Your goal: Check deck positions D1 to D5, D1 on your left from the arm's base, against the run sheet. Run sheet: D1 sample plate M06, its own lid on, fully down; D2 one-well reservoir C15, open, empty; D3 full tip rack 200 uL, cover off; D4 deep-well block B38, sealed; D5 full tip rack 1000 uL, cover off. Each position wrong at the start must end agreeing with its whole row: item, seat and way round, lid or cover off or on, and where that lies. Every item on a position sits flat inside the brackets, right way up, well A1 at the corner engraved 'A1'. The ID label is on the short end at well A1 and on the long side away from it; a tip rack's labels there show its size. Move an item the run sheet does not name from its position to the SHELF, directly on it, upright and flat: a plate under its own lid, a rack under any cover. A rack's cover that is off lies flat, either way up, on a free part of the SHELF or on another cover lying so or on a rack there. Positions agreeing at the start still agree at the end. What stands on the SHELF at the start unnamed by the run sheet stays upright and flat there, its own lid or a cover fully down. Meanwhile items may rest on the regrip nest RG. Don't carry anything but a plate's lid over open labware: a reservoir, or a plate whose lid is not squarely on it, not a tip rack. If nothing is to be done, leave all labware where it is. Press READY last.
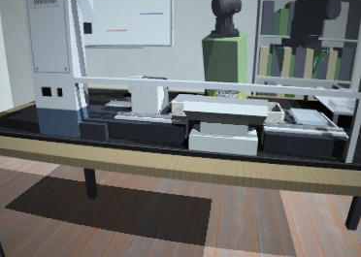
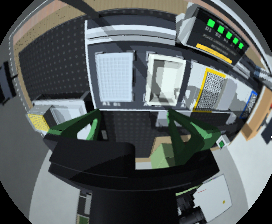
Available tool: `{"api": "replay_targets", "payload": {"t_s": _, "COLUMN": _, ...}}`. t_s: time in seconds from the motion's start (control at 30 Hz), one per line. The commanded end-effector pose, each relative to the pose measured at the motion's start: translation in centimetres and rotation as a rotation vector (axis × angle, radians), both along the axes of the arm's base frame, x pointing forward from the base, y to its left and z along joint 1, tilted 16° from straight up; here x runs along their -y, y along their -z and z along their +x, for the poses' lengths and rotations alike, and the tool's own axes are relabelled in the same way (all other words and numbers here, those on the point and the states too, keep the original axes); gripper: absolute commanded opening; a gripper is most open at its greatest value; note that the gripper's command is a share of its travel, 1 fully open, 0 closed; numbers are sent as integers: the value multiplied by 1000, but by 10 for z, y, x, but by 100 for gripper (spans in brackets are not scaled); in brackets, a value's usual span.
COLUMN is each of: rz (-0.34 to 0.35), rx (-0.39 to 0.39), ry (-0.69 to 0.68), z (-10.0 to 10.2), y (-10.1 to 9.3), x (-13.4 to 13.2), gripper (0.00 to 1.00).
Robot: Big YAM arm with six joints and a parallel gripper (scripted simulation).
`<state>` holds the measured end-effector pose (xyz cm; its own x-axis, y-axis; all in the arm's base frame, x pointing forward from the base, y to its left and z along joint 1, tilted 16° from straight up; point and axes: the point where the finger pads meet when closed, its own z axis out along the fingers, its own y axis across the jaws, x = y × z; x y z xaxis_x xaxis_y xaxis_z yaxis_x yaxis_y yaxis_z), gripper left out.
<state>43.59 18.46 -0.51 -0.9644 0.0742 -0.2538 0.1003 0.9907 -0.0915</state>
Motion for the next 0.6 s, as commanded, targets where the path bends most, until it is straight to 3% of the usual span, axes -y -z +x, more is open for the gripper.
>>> {"api": "replay_targets", "payload": {"t_s": 0.0, "rz": 27, "rx": 46, "ry": 18, "z": 21, "y": -17, "x": -28, "gripper": 100}}
{"api": "replay_targets", "payload": {"t_s": 0.23, "rz": 30, "rx": 45, "ry": 17, "z": 24, "y": -15, "x": -63, "gripper": 100}}
{"api": "replay_targets", "payload": {"t_s": 0.27, "rz": 54, "rx": 79, "ry": 17, "z": 28, "y": -35, "x": -65, "gripper": 100}}
{"api": "replay_targets", "payload": {"t_s": 0.47, "rz": 56, "rx": 85, "ry": 44, "z": 36, "y": -36, "x": -53, "gripper": 100}}
{"api": "replay_targets", "payload": {"t_s": 0.5, "rz": 35, "rx": 53, "ry": 20, "z": 23, "y": -18, "x": -54, "gripper": 100}}
{"api": "replay_targets", "payload": {"t_s": 0.57, "rz": 35, "rx": 53, "ry": 20, "z": 23, "y": -18, "x": -54, "gripper": 100}}
